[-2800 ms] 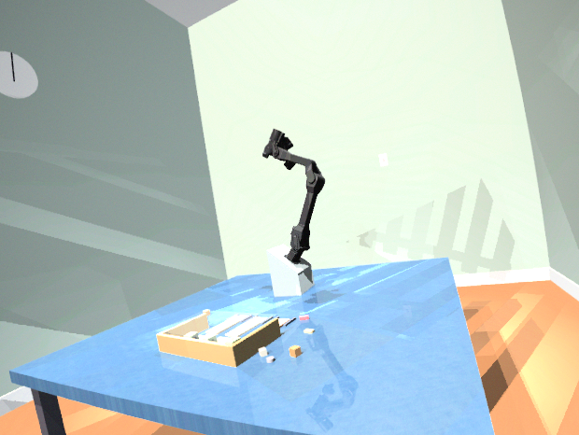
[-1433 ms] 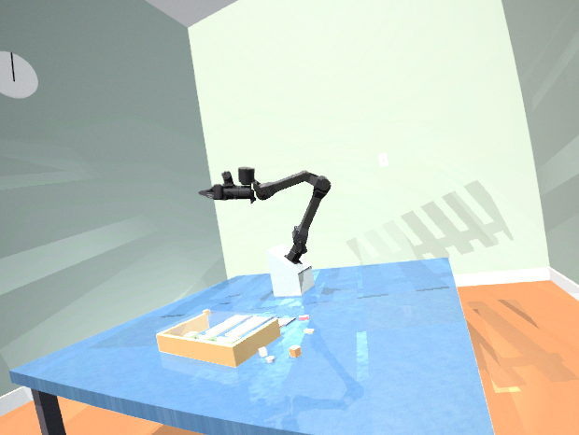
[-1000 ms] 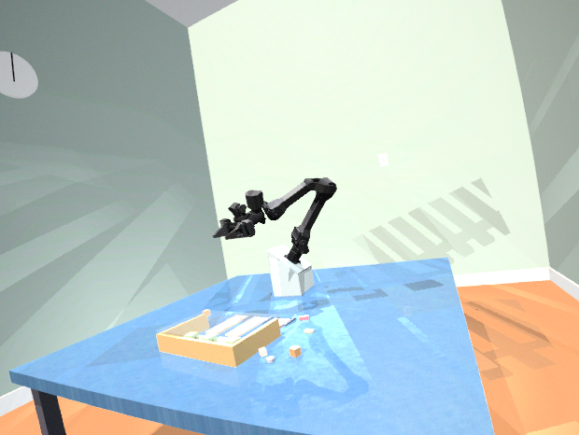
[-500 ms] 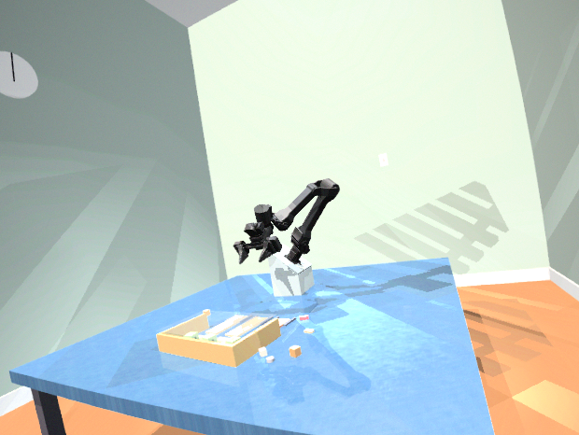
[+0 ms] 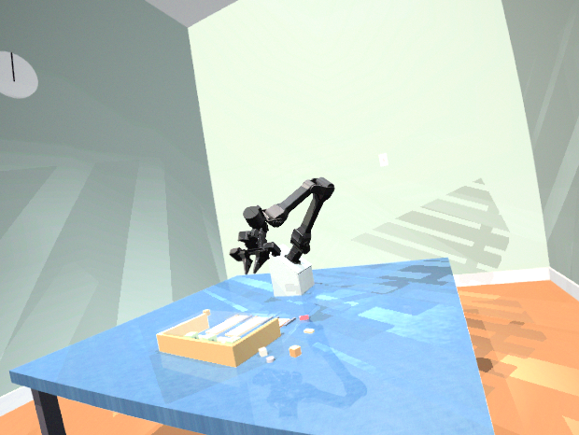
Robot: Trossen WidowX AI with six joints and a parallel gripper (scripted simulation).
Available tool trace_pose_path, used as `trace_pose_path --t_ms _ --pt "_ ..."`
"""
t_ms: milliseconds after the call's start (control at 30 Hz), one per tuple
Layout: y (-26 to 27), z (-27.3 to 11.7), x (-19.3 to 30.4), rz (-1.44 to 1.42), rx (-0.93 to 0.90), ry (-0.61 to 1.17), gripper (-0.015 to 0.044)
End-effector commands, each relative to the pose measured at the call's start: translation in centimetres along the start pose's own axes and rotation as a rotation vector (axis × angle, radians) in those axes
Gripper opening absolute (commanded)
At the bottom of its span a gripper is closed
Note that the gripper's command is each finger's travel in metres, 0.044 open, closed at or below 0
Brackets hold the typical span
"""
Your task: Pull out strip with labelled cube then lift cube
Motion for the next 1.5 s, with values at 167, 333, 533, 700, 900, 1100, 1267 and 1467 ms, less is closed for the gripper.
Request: trace_pose_path --t_ms 167,333,533,700,900,1100,1267,1467 --pt "4.2 6.6 -1.3 0.087 0.073 0.397 0.0000" --pt "7.3 9.4 -0.6 0.129 0.132 0.608 0.0000" --pt "8.3 10.1 -0.3 0.137 0.149 0.668 0.0000" --pt "8.5 10.1 -0.2 0.137 0.149 0.668 0.0000" --pt "8.4 10.5 0.1 0.137 0.149 0.668 0.0000" --pt "8.3 11.3 0.7 0.137 0.149 0.668 0.0000" --pt "8.3 12.0 1.2 0.137 0.149 0.668 0.0000" --pt "8.3 12.7 1.8 0.137 0.149 0.668 0.0000"
Point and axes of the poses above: the point midway between the two fingers, 35 mm back from their tips, its own z axis out along the fingers, its own y axis across the jaws, x = y × z, the point moved 7 cm from there along -z, back along the fingers, and after that the axes turned 6 degrees about z, right-handed, at the moved point
